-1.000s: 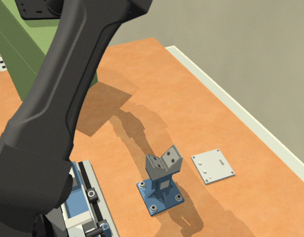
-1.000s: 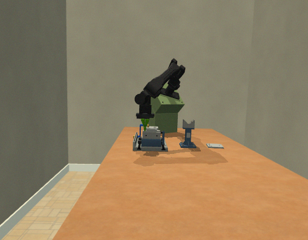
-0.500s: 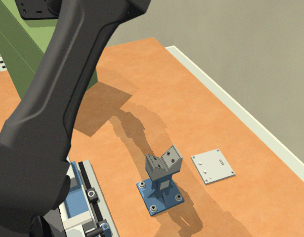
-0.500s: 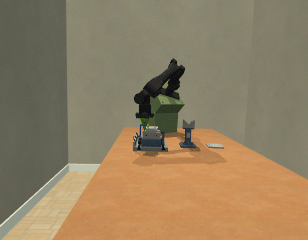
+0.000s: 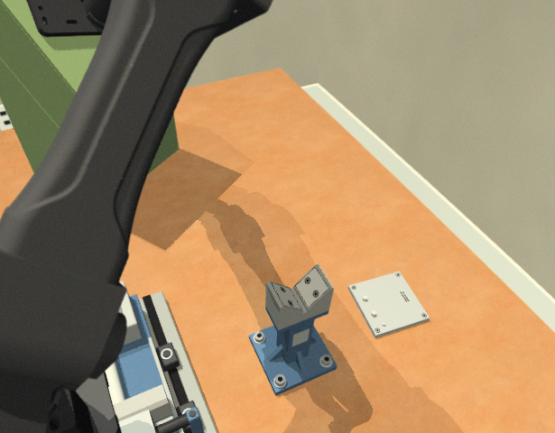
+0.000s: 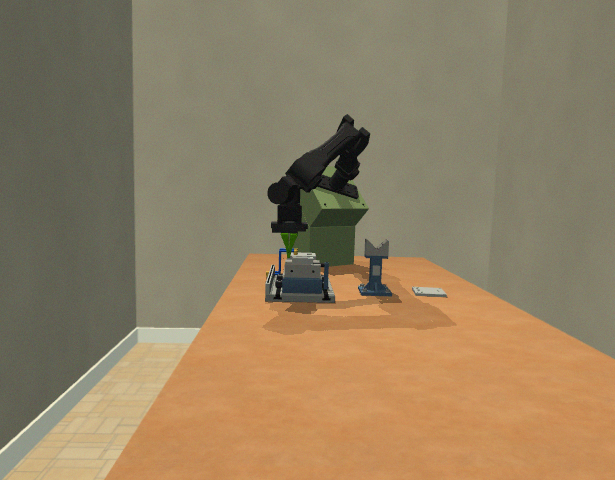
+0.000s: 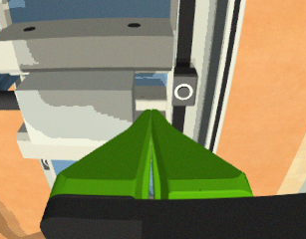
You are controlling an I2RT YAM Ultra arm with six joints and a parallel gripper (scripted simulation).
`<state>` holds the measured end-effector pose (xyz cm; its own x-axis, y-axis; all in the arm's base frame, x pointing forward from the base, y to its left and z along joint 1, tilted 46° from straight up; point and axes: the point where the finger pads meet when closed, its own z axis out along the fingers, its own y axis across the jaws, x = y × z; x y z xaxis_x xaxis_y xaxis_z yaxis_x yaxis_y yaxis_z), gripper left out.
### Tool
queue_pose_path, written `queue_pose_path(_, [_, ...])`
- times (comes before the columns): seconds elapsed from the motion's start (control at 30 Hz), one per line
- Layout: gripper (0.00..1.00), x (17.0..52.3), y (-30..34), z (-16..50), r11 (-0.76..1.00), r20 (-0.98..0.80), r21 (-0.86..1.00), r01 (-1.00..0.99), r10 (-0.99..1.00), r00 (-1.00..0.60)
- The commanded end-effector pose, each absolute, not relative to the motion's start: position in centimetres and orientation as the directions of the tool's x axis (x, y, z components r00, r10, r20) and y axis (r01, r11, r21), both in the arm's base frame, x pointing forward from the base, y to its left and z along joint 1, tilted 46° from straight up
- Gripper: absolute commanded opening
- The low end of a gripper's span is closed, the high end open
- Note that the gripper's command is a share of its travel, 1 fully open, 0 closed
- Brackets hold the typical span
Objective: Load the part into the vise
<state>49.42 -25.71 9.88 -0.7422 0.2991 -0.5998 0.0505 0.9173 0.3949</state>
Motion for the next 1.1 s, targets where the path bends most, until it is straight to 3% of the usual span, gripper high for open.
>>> queue_pose_path(0.0, [0.0, 48.3, -27.6, 12.6, 0.924, -0.634, 0.377, 0.055, 0.301, -0.712])
queue_pose_path(1.07, [0.0, 45.3, -28.6, 15.3, 0.924, -0.631, 0.378, 0.056, 0.302, -0.714])
